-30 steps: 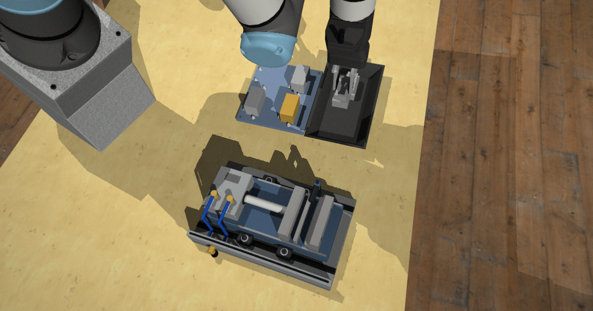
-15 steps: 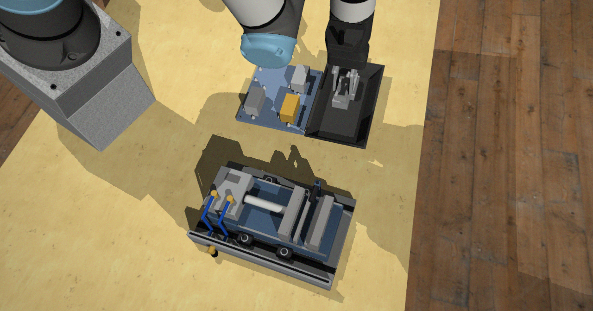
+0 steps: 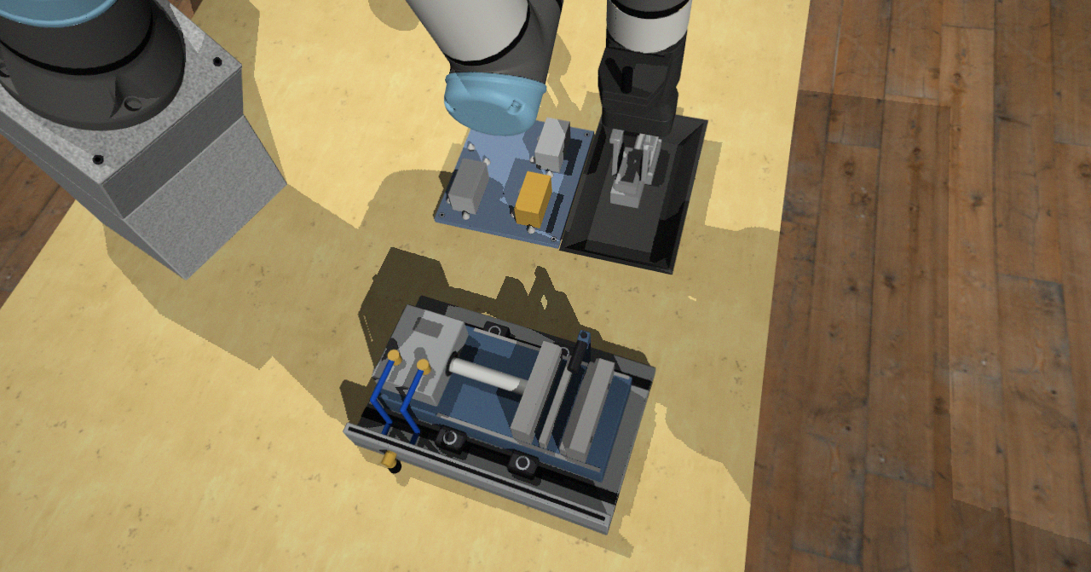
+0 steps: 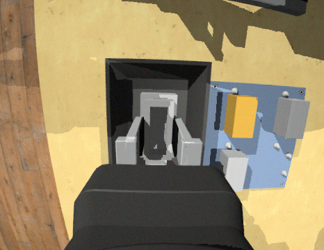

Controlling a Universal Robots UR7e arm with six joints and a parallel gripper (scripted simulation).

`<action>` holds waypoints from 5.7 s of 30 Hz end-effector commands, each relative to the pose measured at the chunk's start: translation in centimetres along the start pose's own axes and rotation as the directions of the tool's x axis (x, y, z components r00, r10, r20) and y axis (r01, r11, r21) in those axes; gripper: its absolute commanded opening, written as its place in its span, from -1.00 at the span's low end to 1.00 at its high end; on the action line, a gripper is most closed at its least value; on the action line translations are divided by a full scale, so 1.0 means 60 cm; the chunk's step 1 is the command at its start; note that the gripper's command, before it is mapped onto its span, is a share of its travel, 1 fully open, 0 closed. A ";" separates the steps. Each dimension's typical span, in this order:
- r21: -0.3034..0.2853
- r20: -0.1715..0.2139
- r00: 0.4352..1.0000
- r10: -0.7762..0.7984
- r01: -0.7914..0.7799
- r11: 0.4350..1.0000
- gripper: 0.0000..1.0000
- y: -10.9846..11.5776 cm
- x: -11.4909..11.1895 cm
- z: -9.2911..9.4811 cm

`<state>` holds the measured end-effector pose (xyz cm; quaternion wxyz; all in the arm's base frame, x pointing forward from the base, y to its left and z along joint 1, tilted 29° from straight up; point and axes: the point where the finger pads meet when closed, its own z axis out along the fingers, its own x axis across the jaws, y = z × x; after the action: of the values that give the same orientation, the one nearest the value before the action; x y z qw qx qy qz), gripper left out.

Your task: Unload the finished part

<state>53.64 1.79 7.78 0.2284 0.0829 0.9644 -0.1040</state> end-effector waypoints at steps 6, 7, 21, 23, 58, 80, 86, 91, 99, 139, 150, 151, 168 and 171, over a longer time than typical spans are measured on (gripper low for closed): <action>0.000 0.002 1.000 0.000 0.000 1.000 -1.00 0.000 -0.001 0.026; 0.000 0.002 1.000 0.000 0.000 1.000 -1.00 0.000 -0.001 0.029; 0.000 0.002 1.000 0.000 0.000 1.000 -1.00 0.000 -0.001 0.070; 0.000 0.002 1.000 0.000 0.000 1.000 -1.00 0.000 -0.001 0.076; 0.000 0.002 1.000 0.000 0.000 1.000 -1.00 0.000 -0.001 0.138; 0.000 0.002 1.000 0.000 0.000 1.000 -1.00 0.000 -0.001 0.139; 0.000 0.002 1.000 0.000 0.000 1.000 -1.00 0.000 -0.001 0.139; 0.000 0.002 1.000 0.000 0.000 1.000 -1.00 0.000 -0.001 0.139; 0.000 0.002 1.000 0.000 0.000 1.000 -1.00 0.000 -0.001 0.139; 0.000 0.002 1.000 0.000 0.000 1.000 -1.00 0.000 -0.001 0.158; 0.000 0.002 1.000 0.000 0.000 1.000 -1.00 0.000 -0.001 0.161; 0.000 0.002 1.000 0.000 0.000 1.000 -1.00 0.000 -0.001 0.161; 0.000 0.002 1.000 0.000 0.000 1.000 -1.00 0.000 -0.001 0.161; 0.000 0.002 1.000 0.000 0.000 1.000 -1.00 0.000 -0.001 0.161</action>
<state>57.76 -0.53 -0.69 0.2284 0.0829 0.9644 -0.1040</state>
